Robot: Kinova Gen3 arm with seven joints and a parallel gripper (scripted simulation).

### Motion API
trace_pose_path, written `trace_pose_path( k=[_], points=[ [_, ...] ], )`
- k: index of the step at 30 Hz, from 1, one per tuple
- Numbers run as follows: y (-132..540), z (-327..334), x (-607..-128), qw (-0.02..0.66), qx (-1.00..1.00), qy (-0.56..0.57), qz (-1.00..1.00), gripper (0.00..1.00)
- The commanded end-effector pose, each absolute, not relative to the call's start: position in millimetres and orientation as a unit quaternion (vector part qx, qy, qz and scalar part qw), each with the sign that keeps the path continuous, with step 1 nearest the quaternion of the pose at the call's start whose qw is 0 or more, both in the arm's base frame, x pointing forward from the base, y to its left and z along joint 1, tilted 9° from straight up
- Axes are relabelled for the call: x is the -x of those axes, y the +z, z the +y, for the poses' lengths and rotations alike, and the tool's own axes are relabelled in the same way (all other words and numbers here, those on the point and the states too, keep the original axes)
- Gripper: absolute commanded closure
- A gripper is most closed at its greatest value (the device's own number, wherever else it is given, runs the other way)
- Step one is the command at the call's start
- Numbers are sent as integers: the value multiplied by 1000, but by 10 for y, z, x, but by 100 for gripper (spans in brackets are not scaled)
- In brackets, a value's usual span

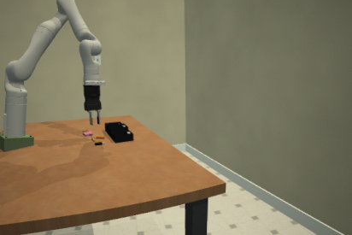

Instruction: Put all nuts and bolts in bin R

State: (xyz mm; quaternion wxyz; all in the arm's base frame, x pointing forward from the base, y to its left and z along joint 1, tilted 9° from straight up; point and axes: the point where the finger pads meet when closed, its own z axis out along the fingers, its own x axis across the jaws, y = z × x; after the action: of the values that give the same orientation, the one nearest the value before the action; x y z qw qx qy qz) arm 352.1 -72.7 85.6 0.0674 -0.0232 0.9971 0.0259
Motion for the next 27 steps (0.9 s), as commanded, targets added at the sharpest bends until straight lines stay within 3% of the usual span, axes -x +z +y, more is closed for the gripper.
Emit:
trace_pose_path(
  k=[1,27],
  points=[
    [854,-944,-3337,69,2,30,997,38],
    [856,-928,-3352,69,3,31,997,38]
  ],
)
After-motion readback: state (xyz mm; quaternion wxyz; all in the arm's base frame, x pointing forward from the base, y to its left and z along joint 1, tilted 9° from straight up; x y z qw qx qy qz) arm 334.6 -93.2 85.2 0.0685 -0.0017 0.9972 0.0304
